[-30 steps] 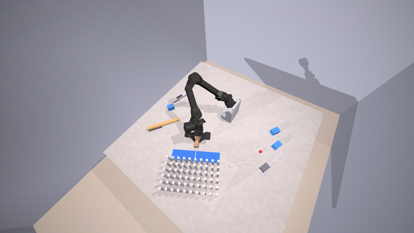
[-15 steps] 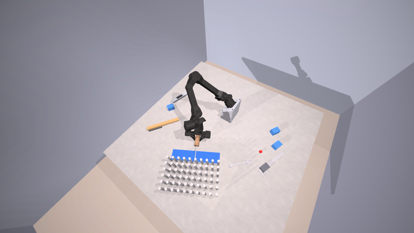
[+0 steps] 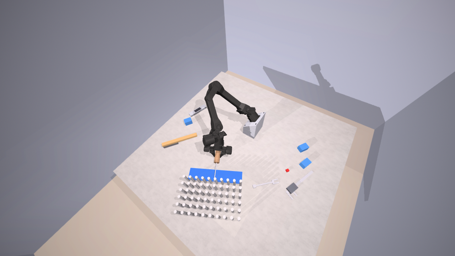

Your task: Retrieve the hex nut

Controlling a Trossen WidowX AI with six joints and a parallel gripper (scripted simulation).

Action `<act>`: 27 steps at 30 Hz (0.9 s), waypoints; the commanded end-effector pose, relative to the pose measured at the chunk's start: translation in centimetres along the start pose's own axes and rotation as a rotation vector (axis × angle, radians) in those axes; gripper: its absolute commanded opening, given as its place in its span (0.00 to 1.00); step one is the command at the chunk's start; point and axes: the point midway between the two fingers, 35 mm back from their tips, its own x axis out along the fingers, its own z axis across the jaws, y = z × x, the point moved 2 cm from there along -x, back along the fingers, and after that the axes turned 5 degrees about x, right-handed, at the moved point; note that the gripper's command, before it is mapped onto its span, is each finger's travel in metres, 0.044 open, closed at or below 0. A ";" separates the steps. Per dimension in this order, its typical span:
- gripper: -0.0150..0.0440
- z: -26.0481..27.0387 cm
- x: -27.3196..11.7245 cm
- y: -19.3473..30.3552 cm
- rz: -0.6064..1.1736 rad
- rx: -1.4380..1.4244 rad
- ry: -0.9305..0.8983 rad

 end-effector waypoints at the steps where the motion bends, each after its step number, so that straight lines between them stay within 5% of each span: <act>1: 0.25 0.1 -0.2 -0.4 0.002 0.001 -0.002; 27: 0.25 0.3 -0.7 -2.0 0.001 0.001 -0.002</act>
